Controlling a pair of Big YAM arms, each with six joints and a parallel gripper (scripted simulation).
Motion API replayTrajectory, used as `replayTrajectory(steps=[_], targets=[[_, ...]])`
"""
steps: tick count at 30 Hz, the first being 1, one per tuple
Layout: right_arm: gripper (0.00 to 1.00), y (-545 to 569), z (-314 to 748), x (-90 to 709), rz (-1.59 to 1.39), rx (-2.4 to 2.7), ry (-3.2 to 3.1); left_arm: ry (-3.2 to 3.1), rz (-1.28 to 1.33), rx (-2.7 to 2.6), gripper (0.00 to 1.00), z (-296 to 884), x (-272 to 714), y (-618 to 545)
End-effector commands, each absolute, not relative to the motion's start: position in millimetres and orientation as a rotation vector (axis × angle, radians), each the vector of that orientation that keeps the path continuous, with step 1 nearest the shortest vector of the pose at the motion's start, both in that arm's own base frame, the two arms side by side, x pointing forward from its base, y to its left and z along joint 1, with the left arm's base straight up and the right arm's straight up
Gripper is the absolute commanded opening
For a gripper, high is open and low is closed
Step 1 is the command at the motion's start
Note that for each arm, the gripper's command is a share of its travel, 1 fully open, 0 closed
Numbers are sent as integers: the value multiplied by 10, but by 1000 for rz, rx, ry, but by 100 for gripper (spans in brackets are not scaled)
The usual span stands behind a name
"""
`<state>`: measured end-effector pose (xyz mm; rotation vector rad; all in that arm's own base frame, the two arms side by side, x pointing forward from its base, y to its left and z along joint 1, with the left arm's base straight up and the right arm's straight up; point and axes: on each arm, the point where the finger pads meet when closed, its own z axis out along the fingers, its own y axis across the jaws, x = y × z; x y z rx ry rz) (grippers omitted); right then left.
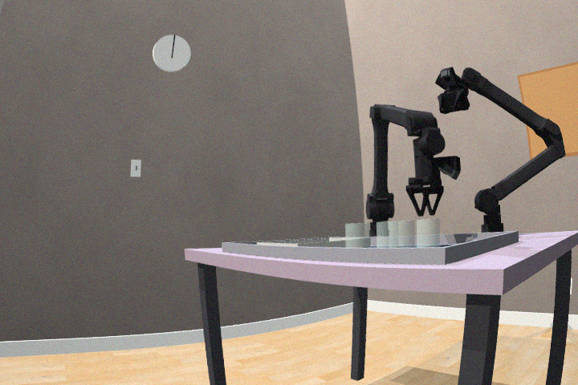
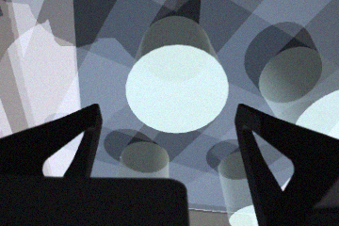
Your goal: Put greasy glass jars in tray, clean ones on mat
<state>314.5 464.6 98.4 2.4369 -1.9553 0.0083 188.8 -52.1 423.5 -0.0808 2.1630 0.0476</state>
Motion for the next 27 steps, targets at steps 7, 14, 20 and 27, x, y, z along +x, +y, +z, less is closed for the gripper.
replayTrajectory(steps=[7,14,20,27], targets=[[93,4902,872,3231,-2,2472,-1959,2137,0,-94,60,4477,1881,-554],[93,4761,715,3196,-2,2466,-1969,2137,0,-94,60,4477,1881,-554],[92,4760,669,3194,-1,2459,-1964,2137,0,-94,60,4477,1881,-554],[90,4851,722,3254,-3,2472,-1974,2137,0,-94,60,4477,1881,-554]])
